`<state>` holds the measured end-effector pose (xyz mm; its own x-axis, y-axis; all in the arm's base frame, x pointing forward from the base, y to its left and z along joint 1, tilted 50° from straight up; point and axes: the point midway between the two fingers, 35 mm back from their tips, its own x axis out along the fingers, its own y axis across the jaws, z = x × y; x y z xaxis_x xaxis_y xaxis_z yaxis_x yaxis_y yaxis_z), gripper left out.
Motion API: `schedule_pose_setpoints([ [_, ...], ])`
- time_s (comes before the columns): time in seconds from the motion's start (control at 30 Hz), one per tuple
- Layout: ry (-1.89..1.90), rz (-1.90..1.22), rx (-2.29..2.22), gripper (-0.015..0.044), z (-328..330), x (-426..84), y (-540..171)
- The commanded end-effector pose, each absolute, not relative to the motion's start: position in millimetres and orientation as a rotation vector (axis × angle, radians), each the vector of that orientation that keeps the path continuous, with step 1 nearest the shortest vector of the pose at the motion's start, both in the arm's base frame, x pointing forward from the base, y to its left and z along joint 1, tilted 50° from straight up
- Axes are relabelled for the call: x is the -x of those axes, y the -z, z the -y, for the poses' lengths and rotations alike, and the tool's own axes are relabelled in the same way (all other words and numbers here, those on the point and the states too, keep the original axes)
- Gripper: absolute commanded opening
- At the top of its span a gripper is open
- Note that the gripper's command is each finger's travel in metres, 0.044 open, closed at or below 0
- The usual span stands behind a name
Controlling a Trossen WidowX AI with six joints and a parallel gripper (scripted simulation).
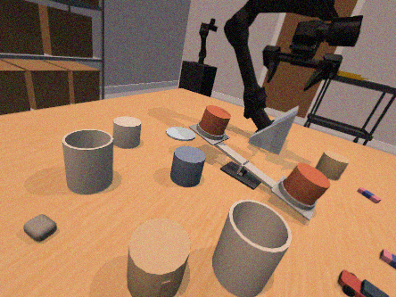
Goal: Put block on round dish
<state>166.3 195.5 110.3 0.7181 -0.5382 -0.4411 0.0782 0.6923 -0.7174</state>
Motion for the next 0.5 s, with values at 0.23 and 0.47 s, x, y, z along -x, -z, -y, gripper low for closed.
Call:
schedule_pose_setpoints([
  [0.23,0.389,-0.58,0.797,0.044,-197.7,-168.1,-105.9],
  [0.47,0.391,-0.717,0.965,0.044,-205.0,-182.0,-93.2],
])
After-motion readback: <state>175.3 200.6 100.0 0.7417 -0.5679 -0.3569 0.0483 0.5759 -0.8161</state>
